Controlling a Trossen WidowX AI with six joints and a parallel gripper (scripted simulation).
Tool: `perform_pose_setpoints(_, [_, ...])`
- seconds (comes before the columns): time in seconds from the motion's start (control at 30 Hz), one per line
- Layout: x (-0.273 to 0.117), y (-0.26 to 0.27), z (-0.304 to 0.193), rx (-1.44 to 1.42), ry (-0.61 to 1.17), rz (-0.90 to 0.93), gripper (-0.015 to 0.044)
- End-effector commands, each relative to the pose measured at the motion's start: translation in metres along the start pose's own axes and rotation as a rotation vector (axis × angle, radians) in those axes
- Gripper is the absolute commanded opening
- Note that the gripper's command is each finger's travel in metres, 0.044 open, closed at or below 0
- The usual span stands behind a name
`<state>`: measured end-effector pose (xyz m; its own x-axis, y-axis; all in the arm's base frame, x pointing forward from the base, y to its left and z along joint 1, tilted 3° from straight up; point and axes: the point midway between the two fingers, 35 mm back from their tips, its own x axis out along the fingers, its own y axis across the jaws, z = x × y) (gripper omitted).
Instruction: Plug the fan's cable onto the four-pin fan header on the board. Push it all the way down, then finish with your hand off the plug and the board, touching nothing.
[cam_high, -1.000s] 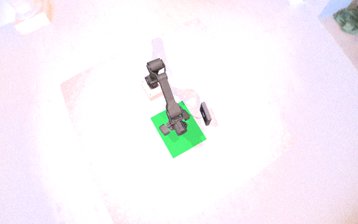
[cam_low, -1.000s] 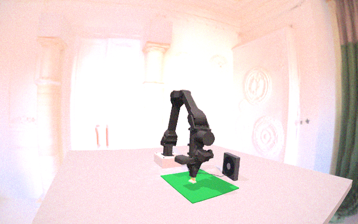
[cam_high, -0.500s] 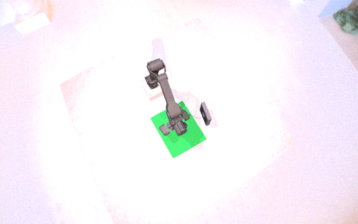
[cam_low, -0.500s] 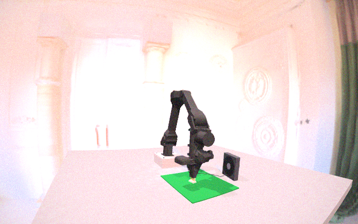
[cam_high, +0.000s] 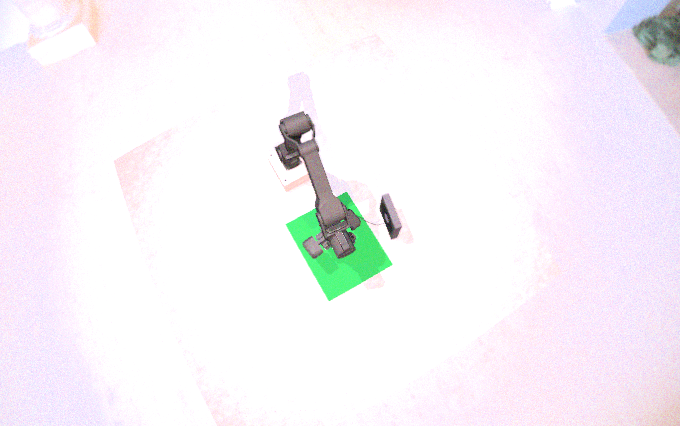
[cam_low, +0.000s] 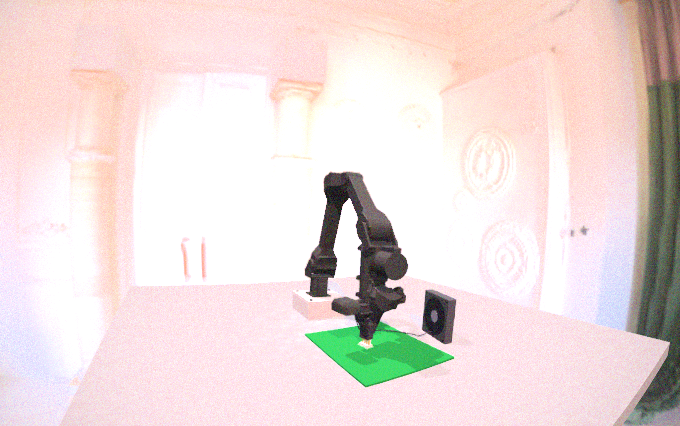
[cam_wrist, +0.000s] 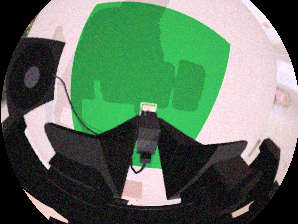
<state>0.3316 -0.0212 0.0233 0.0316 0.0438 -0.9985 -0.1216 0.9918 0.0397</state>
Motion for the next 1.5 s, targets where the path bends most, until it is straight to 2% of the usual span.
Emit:
perform_pose_setpoints(0.0, [0.001, 0.001, 0.000, 0.004, 0.001, 0.004, 0.0000])
perform_pose_setpoints(1.27, [0.019, 0.001, 0.000, 0.005, 0.001, 0.004, 0.0000])
perform_pose_setpoints(1.47, [0.016, 0.000, 0.000, 0.001, -0.002, -0.002, 0.0157])
